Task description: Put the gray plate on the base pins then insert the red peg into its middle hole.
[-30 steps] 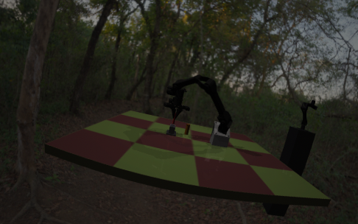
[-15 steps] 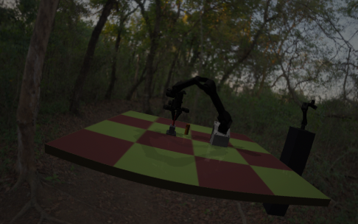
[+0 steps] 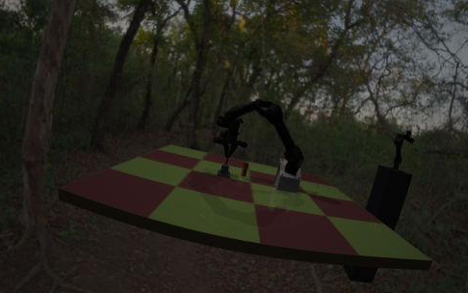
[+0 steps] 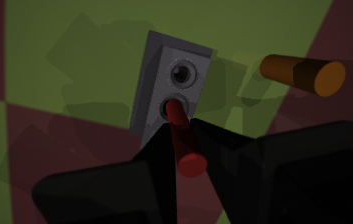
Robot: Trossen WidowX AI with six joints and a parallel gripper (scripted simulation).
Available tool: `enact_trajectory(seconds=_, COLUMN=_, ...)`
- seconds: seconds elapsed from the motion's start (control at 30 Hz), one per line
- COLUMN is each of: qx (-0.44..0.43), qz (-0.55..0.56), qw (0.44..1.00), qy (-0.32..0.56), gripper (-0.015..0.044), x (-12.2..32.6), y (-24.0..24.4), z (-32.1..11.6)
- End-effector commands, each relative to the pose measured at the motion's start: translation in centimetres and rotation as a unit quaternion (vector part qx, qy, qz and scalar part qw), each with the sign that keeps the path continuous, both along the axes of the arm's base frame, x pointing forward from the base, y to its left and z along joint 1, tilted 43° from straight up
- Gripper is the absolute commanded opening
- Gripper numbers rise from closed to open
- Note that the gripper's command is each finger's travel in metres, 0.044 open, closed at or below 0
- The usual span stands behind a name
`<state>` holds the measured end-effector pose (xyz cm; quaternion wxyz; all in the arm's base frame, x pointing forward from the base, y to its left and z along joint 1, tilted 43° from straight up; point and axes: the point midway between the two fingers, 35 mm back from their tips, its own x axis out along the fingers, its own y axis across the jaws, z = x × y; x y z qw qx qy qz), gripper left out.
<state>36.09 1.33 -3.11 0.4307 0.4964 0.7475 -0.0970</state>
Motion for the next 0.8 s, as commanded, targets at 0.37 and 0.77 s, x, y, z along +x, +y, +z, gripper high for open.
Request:
enact_trajectory(seconds=0.37, qx=-0.001, qz=0.001, qw=1.0, qy=-0.001, gripper=0.0, x=0.03, y=0.11, z=-0.06)
enact_trajectory(seconds=0.77, qx=-0.001, qz=0.001, qw=1.0, qy=-0.001, gripper=0.015, x=0.03, y=0.11, z=-0.06)
